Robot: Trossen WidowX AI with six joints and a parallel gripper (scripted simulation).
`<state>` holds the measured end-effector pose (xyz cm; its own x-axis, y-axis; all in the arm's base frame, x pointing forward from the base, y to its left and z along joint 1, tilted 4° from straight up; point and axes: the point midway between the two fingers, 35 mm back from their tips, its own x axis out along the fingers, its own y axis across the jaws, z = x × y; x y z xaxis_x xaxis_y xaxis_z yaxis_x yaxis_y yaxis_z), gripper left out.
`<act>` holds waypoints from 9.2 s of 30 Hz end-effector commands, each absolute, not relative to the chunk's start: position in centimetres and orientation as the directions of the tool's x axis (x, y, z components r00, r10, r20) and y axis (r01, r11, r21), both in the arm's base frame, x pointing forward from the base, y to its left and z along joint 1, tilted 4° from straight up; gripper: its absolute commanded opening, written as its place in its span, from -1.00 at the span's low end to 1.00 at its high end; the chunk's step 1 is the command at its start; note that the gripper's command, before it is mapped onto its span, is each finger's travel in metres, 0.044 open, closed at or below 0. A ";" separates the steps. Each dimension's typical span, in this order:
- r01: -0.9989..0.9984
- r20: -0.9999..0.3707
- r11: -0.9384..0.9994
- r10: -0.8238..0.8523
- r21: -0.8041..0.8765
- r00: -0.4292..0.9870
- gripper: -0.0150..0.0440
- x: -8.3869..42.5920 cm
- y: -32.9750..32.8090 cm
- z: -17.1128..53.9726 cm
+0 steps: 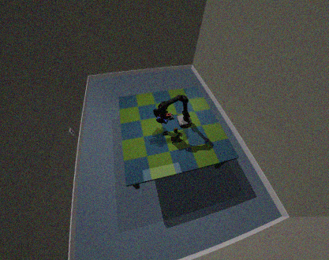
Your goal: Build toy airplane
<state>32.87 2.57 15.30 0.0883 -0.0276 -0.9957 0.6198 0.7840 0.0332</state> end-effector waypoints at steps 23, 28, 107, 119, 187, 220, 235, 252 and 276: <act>0.920 -0.996 0.385 -0.031 0.069 0.088 -0.49 31.5 -5.8 13.8; 0.952 -0.996 0.296 -0.033 0.074 0.088 -0.49 31.0 -7.3 13.6; 0.994 -0.995 -0.065 -0.042 0.088 0.085 0.06 28.6 -12.9 8.7; 0.994 -0.995 -0.065 -0.042 0.088 0.085 0.23 28.6 -12.9 8.7; 0.044 -0.995 0.998 -0.040 -0.036 0.088 1.00 28.4 -12.9 17.2; 0.024 -0.997 1.000 -0.017 -0.015 0.080 1.00 18.2 13.1 14.8; 0.024 -0.997 1.000 -0.018 -0.016 0.080 1.00 18.8 13.0 7.8; 0.024 -0.997 1.000 -0.018 -0.016 0.080 1.00 19.0 13.0 5.6; 0.024 -0.997 1.000 -0.018 -0.016 0.080 0.73 19.1 12.8 2.5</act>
